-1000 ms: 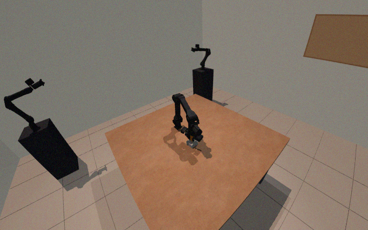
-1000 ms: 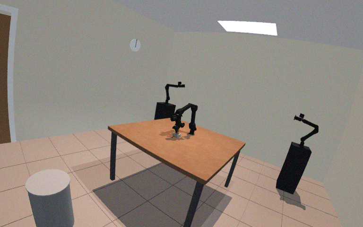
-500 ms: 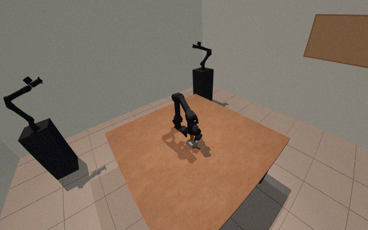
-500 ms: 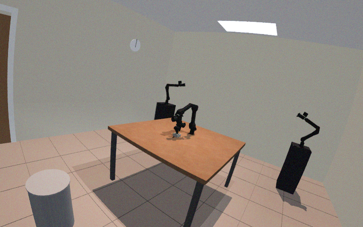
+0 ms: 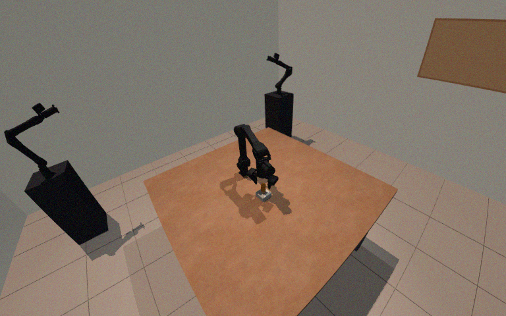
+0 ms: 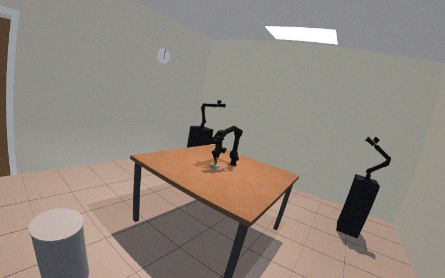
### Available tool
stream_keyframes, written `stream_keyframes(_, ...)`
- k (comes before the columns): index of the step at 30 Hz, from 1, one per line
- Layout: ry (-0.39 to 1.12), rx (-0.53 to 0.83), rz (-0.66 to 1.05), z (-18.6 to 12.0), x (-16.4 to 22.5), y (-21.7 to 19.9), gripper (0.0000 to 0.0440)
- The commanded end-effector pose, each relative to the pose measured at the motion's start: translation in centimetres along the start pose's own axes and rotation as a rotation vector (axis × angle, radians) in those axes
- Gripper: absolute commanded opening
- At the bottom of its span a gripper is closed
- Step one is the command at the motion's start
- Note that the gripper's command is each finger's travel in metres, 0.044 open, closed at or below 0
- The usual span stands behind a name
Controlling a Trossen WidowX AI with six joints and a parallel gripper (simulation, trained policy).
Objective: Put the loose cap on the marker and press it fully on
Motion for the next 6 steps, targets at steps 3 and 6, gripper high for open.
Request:
stream_keyframes(3, 0.019, 0.039, -0.025, -1.8, -0.2, 0.2, 0.0440)
stream_keyframes(6, 0.026, 0.053, -0.032, -2.5, -0.3, 0.3, 0.0440)
Point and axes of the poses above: the point midway between the two fingers, 35 mm back from their tips, its own z axis out along the fingers, its own y axis across the jaws, x = y × z, the point moved 10 cm from there along -z, back along the fingers, and after that the axes turned 6 degrees about -z, right-handed, at the moved point
